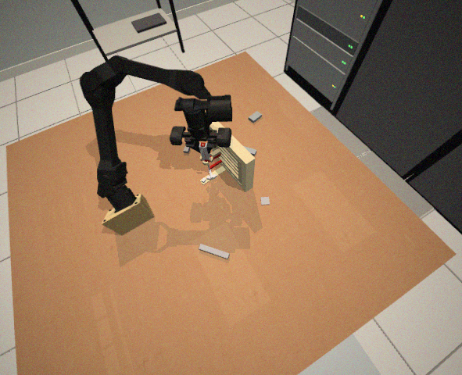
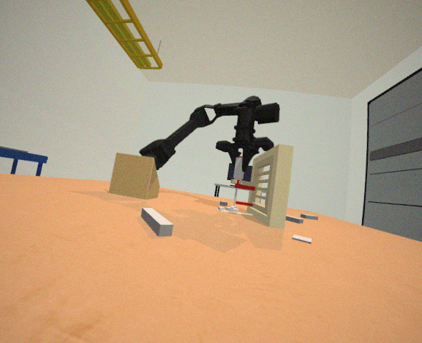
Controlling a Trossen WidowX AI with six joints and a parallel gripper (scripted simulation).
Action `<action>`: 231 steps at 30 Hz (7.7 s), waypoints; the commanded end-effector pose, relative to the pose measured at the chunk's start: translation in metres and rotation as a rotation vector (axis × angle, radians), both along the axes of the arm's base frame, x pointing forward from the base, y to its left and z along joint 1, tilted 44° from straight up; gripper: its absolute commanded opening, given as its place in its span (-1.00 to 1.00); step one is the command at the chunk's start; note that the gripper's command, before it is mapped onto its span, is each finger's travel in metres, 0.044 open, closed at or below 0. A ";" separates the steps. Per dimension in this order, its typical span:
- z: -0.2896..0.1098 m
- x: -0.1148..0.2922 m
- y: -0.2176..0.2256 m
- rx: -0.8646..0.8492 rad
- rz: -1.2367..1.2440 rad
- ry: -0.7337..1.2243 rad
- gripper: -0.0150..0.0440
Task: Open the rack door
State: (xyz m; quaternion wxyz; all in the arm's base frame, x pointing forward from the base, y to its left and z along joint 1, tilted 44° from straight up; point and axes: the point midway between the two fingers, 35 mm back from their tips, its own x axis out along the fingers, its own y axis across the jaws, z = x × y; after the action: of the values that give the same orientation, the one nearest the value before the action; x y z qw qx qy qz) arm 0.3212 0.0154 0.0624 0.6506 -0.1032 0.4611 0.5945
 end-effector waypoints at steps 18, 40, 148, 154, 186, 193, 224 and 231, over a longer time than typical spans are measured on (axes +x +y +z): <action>-0.002 -0.001 0.000 0.131 0.734 -0.681 -0.40; -0.002 -0.001 0.000 0.141 0.787 -0.730 0.31; -0.002 -0.001 0.000 -0.348 -1.869 1.748 -0.02; -0.002 -0.001 0.000 -0.348 -1.869 1.748 -0.16; -0.008 -0.012 -0.009 -0.304 -1.623 1.519 -0.40; -0.012 -0.019 -0.014 -0.288 -1.533 1.434 -0.40; -0.042 -0.050 -0.053 -0.225 -1.176 1.101 -0.40; -0.051 -0.054 -0.064 -0.212 -1.099 1.029 -0.40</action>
State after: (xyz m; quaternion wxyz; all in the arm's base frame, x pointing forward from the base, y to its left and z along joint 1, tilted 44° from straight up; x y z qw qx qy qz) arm 0.2667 -0.0470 0.0138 0.5298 0.3845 0.7510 0.0866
